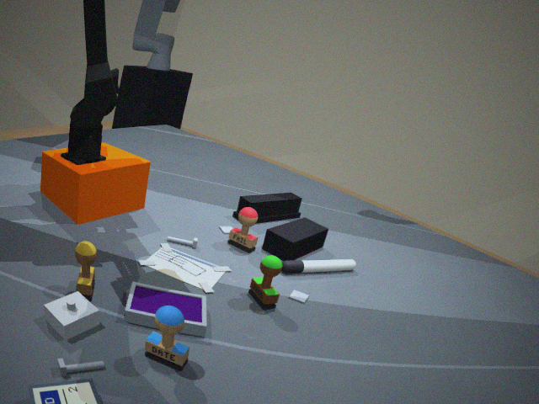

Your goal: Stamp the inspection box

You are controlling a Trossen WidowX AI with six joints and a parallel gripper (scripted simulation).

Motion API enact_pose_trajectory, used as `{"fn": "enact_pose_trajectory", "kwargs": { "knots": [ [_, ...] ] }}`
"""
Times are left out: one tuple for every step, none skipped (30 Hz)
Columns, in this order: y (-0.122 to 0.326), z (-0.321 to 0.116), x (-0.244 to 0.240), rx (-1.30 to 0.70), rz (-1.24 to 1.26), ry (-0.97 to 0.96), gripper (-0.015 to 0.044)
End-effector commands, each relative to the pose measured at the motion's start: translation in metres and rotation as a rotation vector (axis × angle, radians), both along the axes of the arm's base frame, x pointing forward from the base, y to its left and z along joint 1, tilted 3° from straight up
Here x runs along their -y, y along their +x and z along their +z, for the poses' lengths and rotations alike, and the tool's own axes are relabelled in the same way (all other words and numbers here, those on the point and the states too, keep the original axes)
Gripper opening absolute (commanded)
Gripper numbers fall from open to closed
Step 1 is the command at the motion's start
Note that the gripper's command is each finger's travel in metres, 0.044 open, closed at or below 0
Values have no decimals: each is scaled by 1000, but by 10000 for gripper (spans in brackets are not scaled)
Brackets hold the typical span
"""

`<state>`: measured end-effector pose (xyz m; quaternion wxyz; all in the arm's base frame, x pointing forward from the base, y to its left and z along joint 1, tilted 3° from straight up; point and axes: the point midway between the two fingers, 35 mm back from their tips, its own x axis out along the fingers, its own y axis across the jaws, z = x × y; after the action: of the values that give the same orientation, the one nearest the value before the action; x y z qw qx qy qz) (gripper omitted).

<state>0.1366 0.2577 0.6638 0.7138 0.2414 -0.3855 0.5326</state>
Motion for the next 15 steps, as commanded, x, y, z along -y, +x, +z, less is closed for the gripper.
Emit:
{"fn": "enact_pose_trajectory", "kwargs": {
  "knots": [
    [1,-1,0,-1,-3,-2,374],
    [5,-2,-2,-5,-13,-9,347],
    [11,-5,-4,-11,-28,-20,321],
    [19,-9,-6,-19,-47,-33,295],
    [27,-12,-8,-27,-66,-47,269],
    [35,-16,-9,-36,-85,-60,242],
    [42,-20,-12,-47,-100,-75,216],
    [49,-25,-15,-63,-109,-94,212],
    [55,-30,-18,-79,-119,-112,212],
    [62,-35,-21,-95,-128,-130,212],
    [68,-40,-23,-105,-147,-150,212],
    [78,-48,-25,-119,-174,-178,212],
    [88,-56,-26,-134,-203,-208,212],
    [99,-65,-30,-159,-222,-238,212],
    [110,-74,-33,-187,-237,-268,212]
  ]
}}
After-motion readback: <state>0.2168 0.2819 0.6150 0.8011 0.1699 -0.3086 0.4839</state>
